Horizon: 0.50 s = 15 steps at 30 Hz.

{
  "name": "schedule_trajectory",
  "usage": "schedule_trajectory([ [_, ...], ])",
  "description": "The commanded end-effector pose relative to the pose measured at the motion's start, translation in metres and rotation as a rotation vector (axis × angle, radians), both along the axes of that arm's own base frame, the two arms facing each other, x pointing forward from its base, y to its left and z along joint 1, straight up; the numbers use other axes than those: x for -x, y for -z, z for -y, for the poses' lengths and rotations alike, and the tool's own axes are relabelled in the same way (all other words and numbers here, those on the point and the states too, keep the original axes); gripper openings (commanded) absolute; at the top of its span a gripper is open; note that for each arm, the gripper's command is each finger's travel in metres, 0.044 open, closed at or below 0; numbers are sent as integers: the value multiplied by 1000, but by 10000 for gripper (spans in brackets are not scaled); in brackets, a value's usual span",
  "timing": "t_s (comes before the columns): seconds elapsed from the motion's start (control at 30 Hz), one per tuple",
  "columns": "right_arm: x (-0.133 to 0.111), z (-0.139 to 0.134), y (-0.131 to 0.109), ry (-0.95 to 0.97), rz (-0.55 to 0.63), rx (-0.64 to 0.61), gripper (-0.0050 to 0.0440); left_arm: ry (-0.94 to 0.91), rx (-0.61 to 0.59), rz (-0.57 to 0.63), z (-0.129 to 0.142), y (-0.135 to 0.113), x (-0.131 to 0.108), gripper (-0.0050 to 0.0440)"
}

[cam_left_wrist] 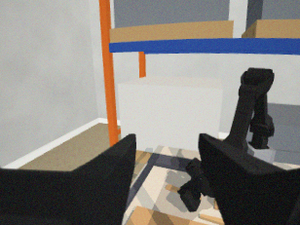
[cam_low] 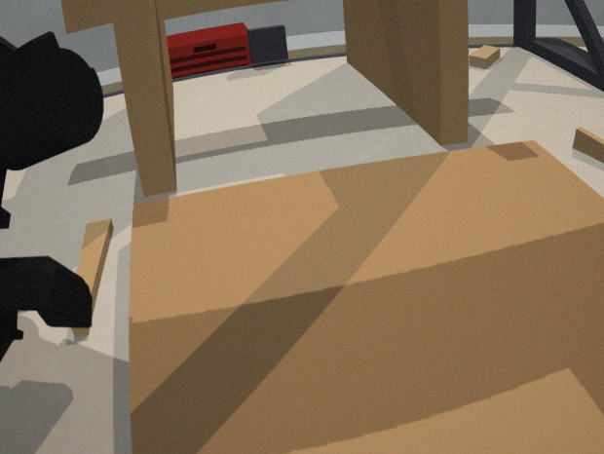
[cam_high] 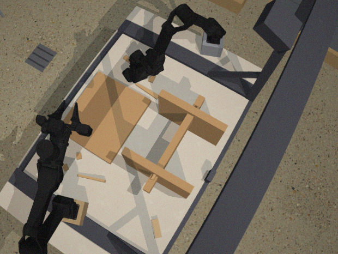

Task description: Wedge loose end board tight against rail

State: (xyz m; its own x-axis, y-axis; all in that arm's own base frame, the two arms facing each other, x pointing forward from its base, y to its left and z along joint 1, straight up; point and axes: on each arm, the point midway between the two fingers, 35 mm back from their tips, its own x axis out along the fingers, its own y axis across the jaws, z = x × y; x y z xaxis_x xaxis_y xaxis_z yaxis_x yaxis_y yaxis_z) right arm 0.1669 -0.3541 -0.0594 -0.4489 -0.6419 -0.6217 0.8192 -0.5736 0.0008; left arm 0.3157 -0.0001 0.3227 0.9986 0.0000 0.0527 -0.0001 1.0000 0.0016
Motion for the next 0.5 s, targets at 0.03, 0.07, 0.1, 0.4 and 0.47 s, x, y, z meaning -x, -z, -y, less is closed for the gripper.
schedule_trajectory([
  [0.03,-8,7,-14,-5,32,36,10,-7,3,12,-1,-4,1,201],
  [0.07,-8,7,-14,-5,30,34,10,-7,3,12,-1,-4,1,201],
  [0.1,-8,7,-14,-4,30,34,10,-7,3,12,-1,-4,1,201],
  [0.4,-6,5,-16,-6,26,28,10,-7,3,12,-1,-4,1,201],
  [0.47,-4,4,-17,-7,22,23,10,-7,3,12,-1,-4,1,201],
])
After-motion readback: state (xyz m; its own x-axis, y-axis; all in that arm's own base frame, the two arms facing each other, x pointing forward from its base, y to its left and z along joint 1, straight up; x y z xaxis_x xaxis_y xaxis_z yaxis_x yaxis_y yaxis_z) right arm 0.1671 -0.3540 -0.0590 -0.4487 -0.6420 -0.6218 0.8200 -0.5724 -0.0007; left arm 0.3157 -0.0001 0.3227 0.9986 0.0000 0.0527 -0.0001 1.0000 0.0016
